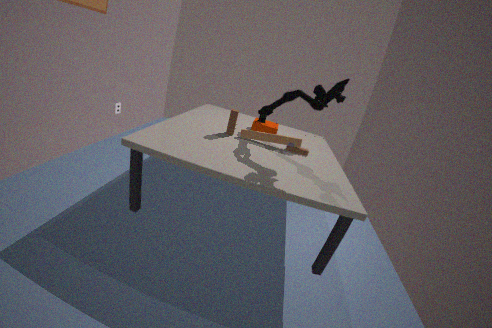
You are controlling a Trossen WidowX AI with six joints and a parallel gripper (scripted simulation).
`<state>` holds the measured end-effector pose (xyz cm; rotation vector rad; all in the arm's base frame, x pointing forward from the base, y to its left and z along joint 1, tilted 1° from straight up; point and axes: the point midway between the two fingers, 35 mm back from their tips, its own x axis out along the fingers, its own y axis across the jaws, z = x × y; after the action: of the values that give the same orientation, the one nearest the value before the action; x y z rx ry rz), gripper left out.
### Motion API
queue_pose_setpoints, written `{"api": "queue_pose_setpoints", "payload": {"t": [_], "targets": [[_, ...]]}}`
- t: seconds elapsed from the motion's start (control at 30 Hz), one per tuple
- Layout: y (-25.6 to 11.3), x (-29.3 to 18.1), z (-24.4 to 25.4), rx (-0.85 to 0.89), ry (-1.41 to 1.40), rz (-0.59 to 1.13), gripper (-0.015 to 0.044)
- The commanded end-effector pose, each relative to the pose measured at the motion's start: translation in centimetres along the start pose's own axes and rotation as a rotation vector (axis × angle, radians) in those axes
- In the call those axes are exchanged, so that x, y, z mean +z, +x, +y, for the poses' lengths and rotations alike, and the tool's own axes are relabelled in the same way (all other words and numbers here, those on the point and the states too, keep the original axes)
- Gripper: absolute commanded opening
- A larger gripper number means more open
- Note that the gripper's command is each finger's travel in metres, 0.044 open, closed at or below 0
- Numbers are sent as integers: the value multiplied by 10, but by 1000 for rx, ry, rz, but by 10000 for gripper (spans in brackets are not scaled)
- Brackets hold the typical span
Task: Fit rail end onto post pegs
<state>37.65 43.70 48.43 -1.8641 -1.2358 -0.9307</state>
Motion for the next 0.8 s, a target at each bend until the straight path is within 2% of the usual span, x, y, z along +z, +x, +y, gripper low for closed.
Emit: {"api": "queue_pose_setpoints", "payload": {"t": [0.0,0.17,0.37,0.57,0.77], "targets": [[0,1,2,6,1,-7,426],[-15,11,65,164,28,-177,440],[-59,15,147,424,81,-378,440],[-127,5,217,723,151,-532,440],[-214,-19,266,1054,231,-636,440]]}}
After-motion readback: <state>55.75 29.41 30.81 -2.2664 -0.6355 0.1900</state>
